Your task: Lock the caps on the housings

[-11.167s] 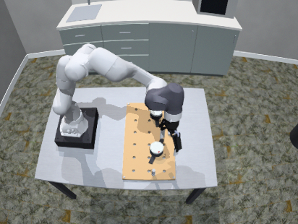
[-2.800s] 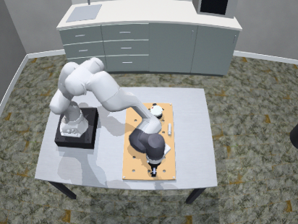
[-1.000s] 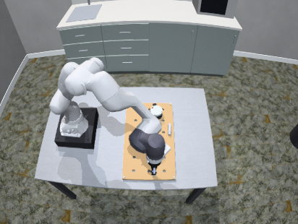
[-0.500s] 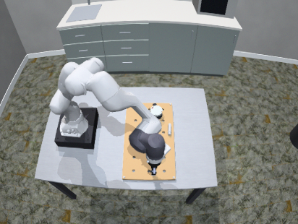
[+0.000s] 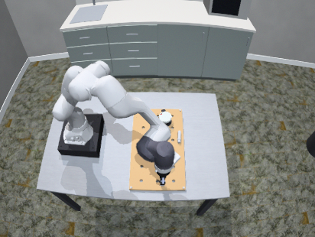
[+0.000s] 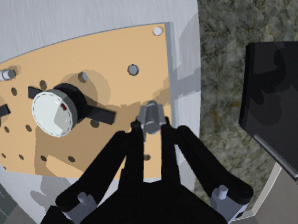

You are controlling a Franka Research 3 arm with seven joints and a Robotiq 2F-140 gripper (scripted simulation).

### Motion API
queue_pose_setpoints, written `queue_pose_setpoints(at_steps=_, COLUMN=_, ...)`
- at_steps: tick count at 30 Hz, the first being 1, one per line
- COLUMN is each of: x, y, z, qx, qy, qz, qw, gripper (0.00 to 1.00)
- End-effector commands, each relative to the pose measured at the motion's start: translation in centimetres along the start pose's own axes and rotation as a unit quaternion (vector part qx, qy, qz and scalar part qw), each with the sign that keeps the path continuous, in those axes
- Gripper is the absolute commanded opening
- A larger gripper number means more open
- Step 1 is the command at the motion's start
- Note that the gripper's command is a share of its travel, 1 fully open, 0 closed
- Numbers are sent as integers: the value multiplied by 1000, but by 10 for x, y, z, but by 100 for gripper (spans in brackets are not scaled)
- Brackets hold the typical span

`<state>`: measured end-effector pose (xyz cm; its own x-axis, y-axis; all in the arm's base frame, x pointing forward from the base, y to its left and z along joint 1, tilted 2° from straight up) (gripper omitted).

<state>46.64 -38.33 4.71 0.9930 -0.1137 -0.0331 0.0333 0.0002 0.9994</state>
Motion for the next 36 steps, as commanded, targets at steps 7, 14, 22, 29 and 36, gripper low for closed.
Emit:
queue_pose_setpoints(at_steps=7, x=0, y=0, z=1, qx=0, qy=2, qz=1, qw=1000, gripper=10)
queue_pose_setpoints(at_steps=14, x=0, y=3, z=1, qx=0, qy=2, qz=1, qw=1000, gripper=10)
queue_pose_setpoints(at_steps=22, x=0, y=9, z=1, qx=0, qy=2, qz=1, qw=1000, gripper=10)
queue_pose_setpoints(at_steps=29, x=0, y=18, z=1, qx=0, qy=2, qz=1, qw=1000, gripper=10)
queue_pose_setpoints(at_steps=36, x=0, y=31, z=1, qx=0, qy=2, qz=1, qw=1000, gripper=10)
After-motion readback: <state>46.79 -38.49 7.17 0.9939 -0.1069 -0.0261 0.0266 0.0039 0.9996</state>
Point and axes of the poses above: the point where the finger pads meet when closed, its own y axis back along the fingers, its own z axis across the jaws, x = y × z, the point moved 6 cm from there along y, back along the fingers, and after that the axes turned 2 degrees about y, right-handed, at the moved point
